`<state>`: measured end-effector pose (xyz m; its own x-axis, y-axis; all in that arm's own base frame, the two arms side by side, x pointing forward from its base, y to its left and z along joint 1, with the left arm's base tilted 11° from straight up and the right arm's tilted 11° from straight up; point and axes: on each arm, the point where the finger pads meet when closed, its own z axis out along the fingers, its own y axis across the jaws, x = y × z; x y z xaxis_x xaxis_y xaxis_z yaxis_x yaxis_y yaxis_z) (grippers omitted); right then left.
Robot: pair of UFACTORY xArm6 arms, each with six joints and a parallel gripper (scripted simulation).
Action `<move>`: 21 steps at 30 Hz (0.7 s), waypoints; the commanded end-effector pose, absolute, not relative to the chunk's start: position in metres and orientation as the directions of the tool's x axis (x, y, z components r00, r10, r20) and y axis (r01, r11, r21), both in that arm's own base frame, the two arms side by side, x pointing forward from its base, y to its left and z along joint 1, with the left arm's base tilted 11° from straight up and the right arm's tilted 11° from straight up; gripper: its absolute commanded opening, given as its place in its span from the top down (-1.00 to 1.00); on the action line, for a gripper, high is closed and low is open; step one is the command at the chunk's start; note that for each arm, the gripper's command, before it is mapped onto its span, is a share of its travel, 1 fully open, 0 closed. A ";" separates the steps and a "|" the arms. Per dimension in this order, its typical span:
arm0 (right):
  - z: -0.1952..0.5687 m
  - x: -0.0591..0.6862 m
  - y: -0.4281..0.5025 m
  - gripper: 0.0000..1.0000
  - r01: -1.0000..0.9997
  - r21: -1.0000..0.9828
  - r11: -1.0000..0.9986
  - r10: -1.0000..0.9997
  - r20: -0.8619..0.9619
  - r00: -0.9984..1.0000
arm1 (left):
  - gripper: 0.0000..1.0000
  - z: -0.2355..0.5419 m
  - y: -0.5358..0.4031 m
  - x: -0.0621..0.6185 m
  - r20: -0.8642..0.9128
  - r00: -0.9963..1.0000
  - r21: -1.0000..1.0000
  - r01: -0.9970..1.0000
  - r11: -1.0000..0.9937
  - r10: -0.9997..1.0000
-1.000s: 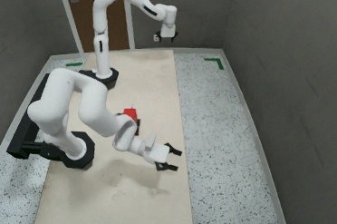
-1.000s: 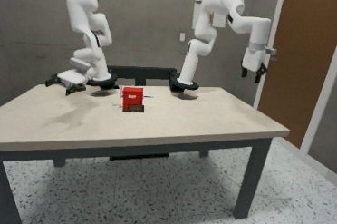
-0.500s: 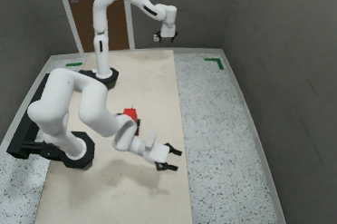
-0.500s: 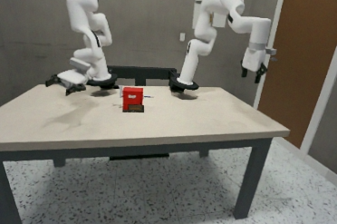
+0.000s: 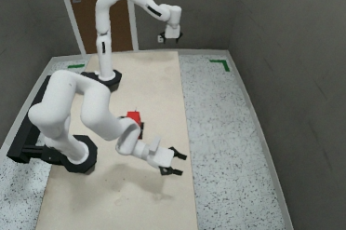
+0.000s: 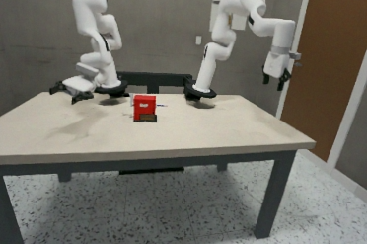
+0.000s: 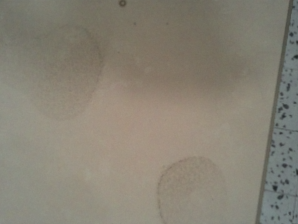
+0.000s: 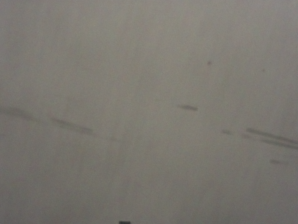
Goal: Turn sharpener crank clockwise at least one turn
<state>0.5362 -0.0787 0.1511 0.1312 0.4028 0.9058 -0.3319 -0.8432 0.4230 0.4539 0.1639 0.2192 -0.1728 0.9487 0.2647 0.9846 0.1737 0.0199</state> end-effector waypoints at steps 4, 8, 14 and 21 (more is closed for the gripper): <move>0.152 0.537 -0.079 -1.00 -0.333 0.422 -0.843 0.403 0.906 0.129 | -1.00 0.221 0.166 0.454 0.264 -0.173 0.023 0.985 0.173 0.949; 0.152 0.537 -0.079 -1.00 -0.333 0.422 -0.843 0.403 0.906 0.129 | -1.00 0.222 0.167 0.453 0.264 -0.173 0.023 0.985 0.173 0.949; 0.152 0.537 -0.079 -1.00 -0.333 0.422 -0.843 0.403 0.906 0.129 | -1.00 0.222 0.171 0.451 0.262 -0.172 0.021 0.985 0.172 0.950; 0.152 0.537 -0.079 -1.00 -0.333 0.422 -0.843 0.403 0.906 0.129 | -1.00 0.223 0.176 0.449 0.261 -0.171 0.019 0.985 0.172 0.950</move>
